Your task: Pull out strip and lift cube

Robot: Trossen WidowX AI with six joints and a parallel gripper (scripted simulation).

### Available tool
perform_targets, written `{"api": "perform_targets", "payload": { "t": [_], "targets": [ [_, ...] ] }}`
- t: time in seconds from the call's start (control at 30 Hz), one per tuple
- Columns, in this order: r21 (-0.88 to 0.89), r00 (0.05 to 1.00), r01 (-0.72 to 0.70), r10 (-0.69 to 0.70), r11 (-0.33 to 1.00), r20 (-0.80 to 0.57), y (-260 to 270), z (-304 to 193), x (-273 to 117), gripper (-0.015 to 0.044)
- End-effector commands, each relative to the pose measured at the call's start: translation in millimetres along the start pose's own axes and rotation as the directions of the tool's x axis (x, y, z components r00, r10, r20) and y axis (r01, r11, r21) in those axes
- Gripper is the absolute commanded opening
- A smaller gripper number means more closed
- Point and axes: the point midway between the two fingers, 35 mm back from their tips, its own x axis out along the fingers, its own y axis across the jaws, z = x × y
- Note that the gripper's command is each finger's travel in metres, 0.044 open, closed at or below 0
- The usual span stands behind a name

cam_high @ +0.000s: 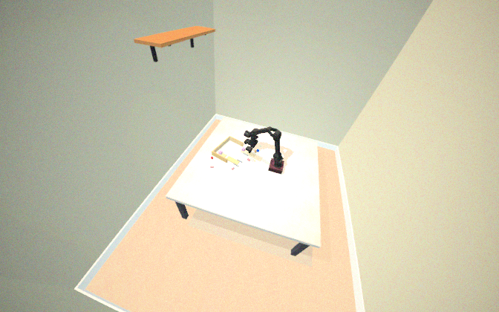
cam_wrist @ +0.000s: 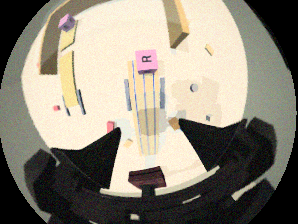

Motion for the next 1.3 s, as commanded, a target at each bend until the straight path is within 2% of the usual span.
{"api": "perform_targets", "payload": {
  "t": [0.0,0.83,1.07,1.27],
  "targets": [
    [0.003,1.000,0.002,-0.002,1.000,0.002,-2,16,-2,0.0440],
    [0.003,1.000,0.003,-0.003,1.000,0.008,-7,93,-15,0.0440],
    [0.003,1.000,0.003,-0.003,1.000,0.008,-7,94,-6,0.0256],
    [0.003,1.000,0.003,-0.003,1.000,0.008,-7,95,3,0.0250]
  ]
}}
